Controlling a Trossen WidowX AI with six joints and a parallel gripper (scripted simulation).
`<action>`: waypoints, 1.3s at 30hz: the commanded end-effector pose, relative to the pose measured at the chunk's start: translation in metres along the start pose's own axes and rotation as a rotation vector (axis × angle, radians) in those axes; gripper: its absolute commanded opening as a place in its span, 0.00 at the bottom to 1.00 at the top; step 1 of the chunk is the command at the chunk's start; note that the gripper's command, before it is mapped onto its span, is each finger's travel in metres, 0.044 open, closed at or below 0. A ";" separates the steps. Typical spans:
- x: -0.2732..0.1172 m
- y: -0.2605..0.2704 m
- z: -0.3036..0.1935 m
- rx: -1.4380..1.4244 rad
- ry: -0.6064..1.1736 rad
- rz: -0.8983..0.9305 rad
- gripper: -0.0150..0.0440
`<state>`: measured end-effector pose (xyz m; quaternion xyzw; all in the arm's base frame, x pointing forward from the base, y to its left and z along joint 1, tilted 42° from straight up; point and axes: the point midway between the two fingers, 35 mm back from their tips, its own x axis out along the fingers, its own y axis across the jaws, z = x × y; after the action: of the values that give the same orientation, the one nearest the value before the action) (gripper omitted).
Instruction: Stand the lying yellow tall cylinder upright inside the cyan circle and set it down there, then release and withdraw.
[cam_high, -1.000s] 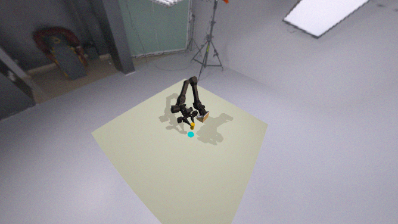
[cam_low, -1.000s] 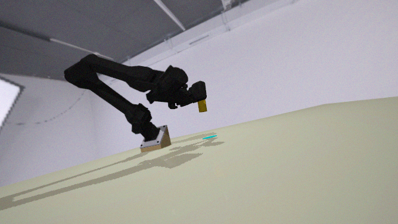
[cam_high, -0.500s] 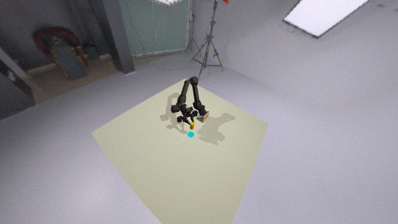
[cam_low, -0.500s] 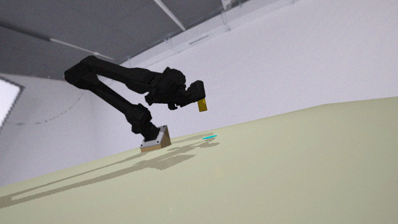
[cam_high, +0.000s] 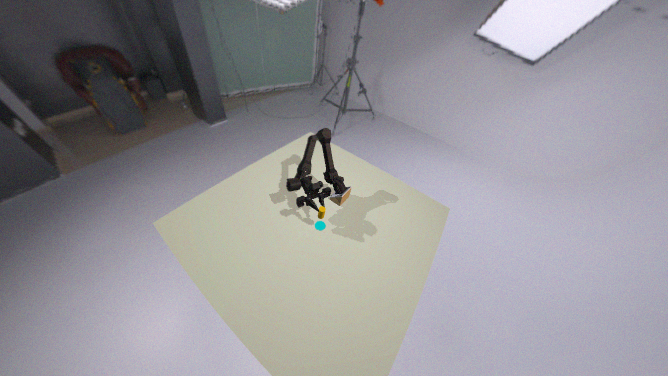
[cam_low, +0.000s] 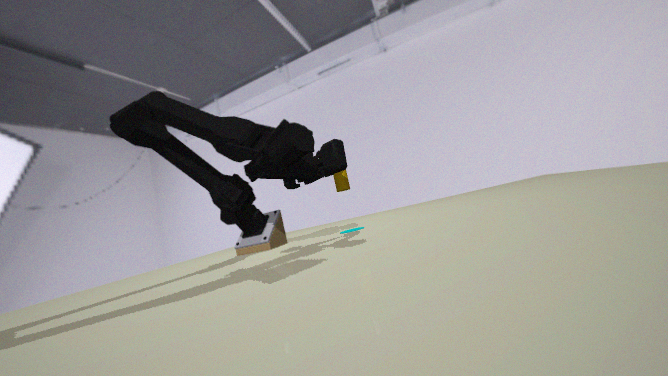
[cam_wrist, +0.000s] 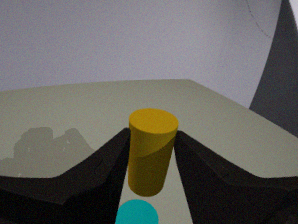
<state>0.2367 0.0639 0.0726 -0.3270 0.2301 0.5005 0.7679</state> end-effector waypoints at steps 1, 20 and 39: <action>0.003 0.000 -0.015 0.006 0.001 0.008 0.43; 0.008 0.005 -0.077 0.003 -0.006 0.005 0.43; 0.009 0.004 -0.096 0.006 0.005 0.004 0.43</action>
<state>0.2333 0.0007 0.0009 -0.3252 0.2351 0.4999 0.7676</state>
